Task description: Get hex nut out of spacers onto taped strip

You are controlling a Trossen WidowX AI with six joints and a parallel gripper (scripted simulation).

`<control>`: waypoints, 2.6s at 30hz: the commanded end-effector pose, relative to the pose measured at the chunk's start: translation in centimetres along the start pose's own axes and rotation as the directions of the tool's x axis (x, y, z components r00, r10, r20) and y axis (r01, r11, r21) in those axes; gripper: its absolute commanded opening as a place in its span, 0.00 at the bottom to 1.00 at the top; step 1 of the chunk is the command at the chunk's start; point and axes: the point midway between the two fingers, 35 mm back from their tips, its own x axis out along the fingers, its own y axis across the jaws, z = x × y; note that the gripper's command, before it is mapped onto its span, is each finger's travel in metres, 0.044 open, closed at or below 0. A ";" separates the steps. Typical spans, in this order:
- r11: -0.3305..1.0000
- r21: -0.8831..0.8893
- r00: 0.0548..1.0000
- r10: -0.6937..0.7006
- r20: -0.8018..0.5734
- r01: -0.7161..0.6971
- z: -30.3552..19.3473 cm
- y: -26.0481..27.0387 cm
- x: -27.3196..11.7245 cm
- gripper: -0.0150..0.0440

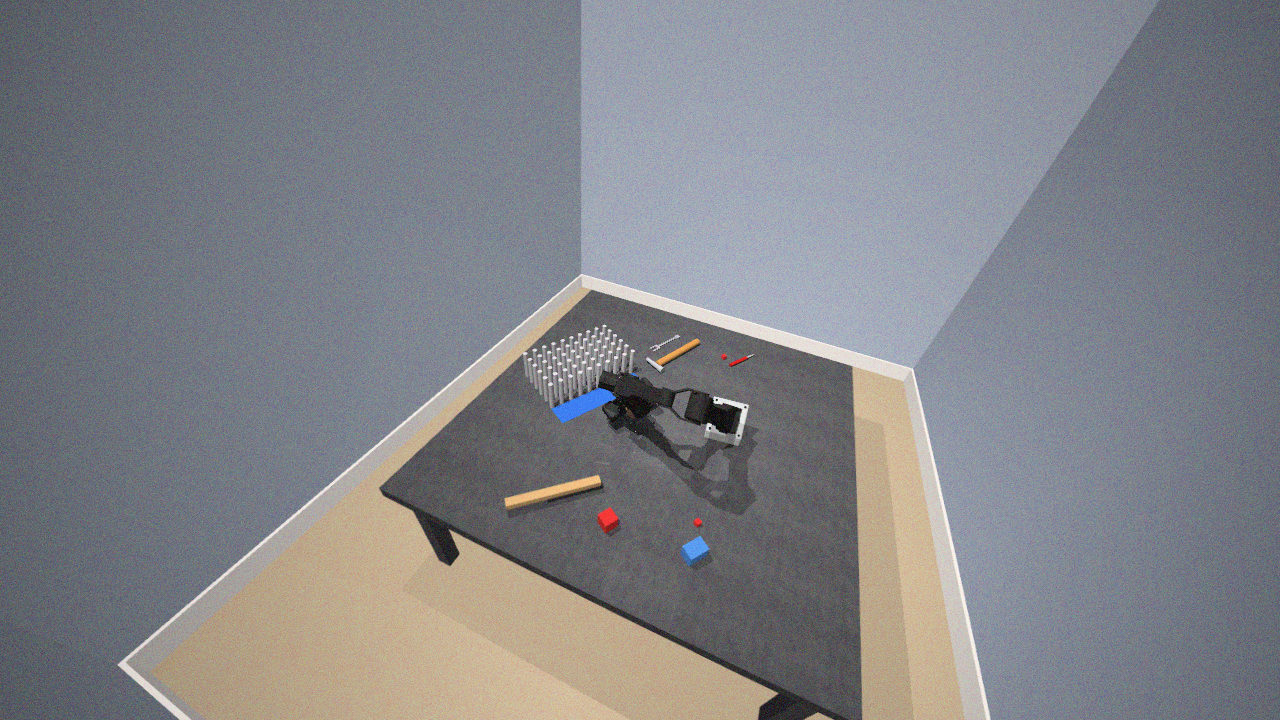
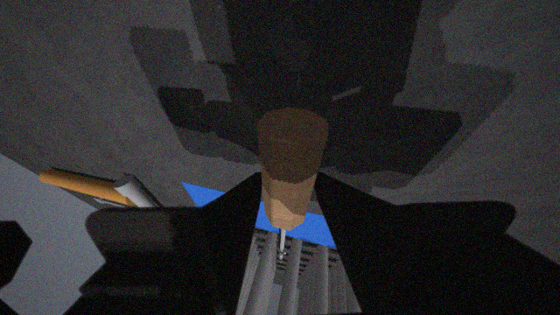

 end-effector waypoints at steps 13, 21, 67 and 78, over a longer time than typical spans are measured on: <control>1.000 0.004 1.000 0.002 -0.003 -0.002 1.0 0.0 -0.4 0.25; 1.000 0.004 1.000 0.002 -0.003 -0.002 1.5 0.0 -0.6 0.25; 1.000 0.005 1.000 0.002 0.000 -0.002 4.4 0.0 -1.6 0.25; 1.000 0.006 1.000 0.002 0.001 -0.002 5.0 0.0 -1.9 0.25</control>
